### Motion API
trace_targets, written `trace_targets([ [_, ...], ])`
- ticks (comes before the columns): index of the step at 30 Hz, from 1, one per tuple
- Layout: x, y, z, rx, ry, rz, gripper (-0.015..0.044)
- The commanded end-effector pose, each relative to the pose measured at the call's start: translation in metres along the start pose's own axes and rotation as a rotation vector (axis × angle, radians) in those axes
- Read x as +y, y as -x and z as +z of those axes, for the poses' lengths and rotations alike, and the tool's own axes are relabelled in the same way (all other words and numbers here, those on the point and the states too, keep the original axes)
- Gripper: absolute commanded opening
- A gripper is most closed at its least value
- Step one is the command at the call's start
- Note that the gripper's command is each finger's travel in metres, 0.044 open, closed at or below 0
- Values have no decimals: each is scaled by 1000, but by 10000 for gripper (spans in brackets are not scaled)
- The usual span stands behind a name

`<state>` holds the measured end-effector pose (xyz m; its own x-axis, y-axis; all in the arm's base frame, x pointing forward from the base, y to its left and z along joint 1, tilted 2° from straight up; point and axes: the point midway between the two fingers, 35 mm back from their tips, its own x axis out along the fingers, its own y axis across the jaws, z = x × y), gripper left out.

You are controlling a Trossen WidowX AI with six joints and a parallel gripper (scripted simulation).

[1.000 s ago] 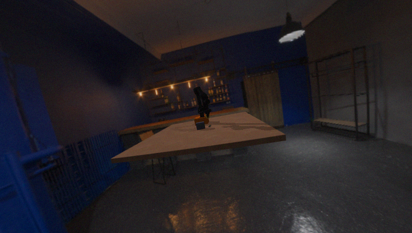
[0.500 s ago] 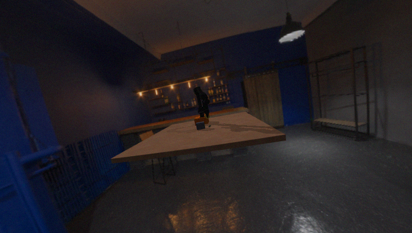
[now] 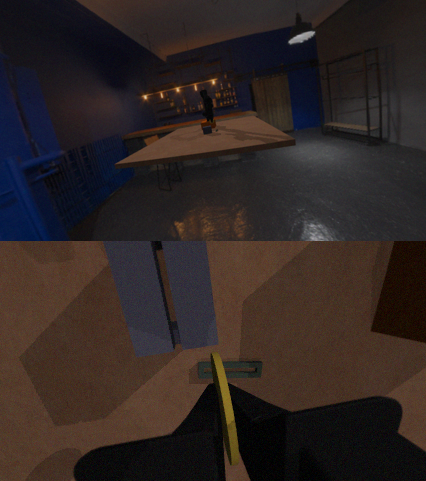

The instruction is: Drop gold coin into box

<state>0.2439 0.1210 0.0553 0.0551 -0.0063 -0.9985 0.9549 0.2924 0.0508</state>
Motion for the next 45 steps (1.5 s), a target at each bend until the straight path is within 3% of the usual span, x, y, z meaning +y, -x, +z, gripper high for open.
trace_targets([
  [1, 4, 0, 8, 2, 1, -4, 0],
  [24, 23, 0, 64, -3, 1, -2, 0],
  [45, 23, 0, 65, -7, 0, 2, 0],
])
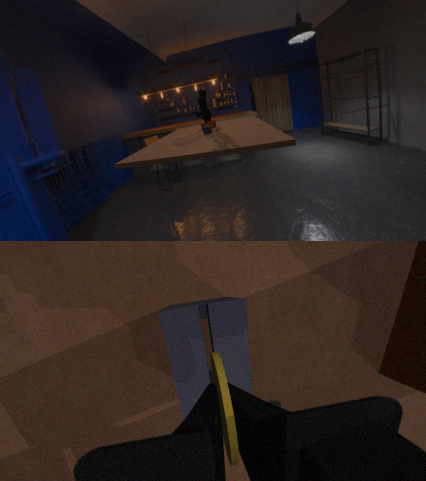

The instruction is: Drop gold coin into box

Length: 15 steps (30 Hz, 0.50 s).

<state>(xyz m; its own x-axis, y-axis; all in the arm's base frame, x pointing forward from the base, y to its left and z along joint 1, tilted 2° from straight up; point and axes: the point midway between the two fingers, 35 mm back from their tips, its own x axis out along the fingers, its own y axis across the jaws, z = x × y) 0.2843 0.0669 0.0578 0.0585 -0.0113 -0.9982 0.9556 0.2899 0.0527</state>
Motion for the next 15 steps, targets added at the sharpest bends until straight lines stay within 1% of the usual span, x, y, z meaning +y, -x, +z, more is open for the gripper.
trace_targets([
  [1, 1, 0, 2, -1, 4, 0, 0],
  [15, 0, -2, 1, 0, 2, -1, 0],
])
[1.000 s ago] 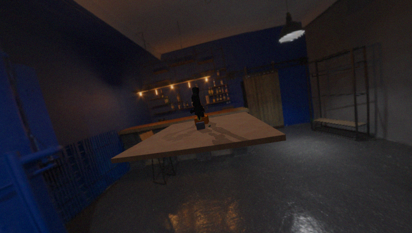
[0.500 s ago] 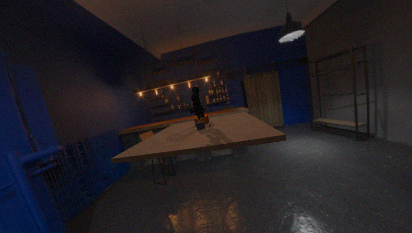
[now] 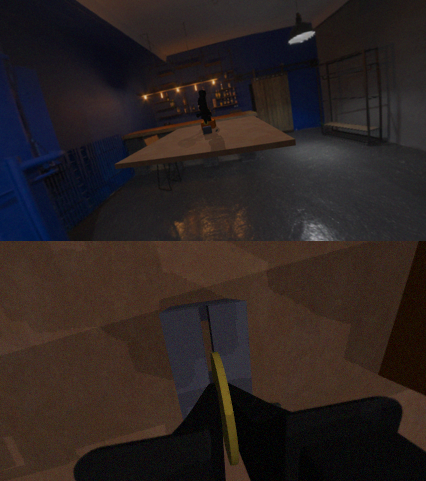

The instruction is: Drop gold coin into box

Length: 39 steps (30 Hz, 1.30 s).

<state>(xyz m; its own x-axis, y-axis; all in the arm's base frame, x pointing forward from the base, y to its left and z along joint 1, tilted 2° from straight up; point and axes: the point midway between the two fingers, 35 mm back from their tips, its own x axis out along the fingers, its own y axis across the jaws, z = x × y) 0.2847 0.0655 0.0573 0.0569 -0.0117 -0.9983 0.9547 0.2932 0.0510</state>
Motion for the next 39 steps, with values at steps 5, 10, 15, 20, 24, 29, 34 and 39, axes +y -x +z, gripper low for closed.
trace_targets([
  [5, 0, -4, 1, 0, 0, 1, 0],
  [10, 0, -7, 1, 0, 2, 1, 0],
  [15, 0, -10, 1, 0, 5, 1, 0],
  [20, 0, -13, 1, 0, 5, 1, 0],
  [24, 0, -15, 1, 0, 4, 1, 0],
  [29, 0, -18, 1, 0, 4, 1, 0],
  [34, 0, -17, 0, 0, 1, 1, 53],
  [39, 0, -17, 0, 0, 1, 1, 161],
])
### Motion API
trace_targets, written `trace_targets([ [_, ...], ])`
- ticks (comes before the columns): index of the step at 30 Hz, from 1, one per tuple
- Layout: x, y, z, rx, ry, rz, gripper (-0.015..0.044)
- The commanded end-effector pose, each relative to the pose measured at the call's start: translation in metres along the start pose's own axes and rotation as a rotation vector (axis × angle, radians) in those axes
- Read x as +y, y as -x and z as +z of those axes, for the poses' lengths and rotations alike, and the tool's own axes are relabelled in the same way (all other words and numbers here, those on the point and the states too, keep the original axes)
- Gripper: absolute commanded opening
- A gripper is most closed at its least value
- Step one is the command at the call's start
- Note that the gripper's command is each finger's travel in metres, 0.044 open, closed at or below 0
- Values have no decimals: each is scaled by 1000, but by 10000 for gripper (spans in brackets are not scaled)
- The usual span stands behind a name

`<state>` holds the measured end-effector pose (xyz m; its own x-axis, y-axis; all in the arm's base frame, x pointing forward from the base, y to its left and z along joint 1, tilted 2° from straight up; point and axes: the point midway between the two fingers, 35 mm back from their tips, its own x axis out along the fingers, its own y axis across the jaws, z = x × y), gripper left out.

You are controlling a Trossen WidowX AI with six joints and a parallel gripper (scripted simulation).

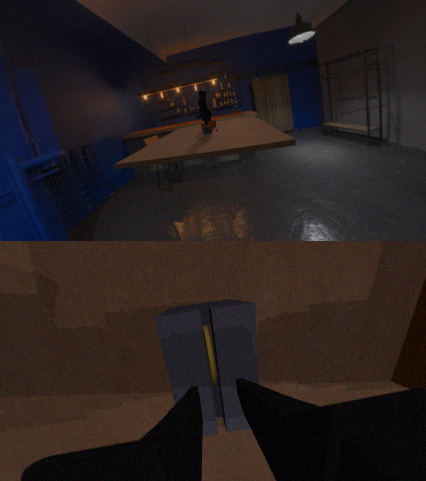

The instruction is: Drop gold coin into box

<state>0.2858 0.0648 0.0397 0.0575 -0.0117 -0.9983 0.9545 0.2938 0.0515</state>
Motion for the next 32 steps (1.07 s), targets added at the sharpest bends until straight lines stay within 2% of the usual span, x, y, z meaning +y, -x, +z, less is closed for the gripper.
trace_targets([
  [1, 0, 0, 0, 0, 0, 0, 161],
  [8, 0, 0, 0, 0, 0, 0, 161],
  [16, 0, 21, 0, 0, 0, -1, 371],
  [19, -3, 52, 0, 0, 1, -5, 440],
  [21, -4, 62, 0, 0, 1, -7, 440],
  [32, -4, 62, 0, 0, 1, -7, 440],
])
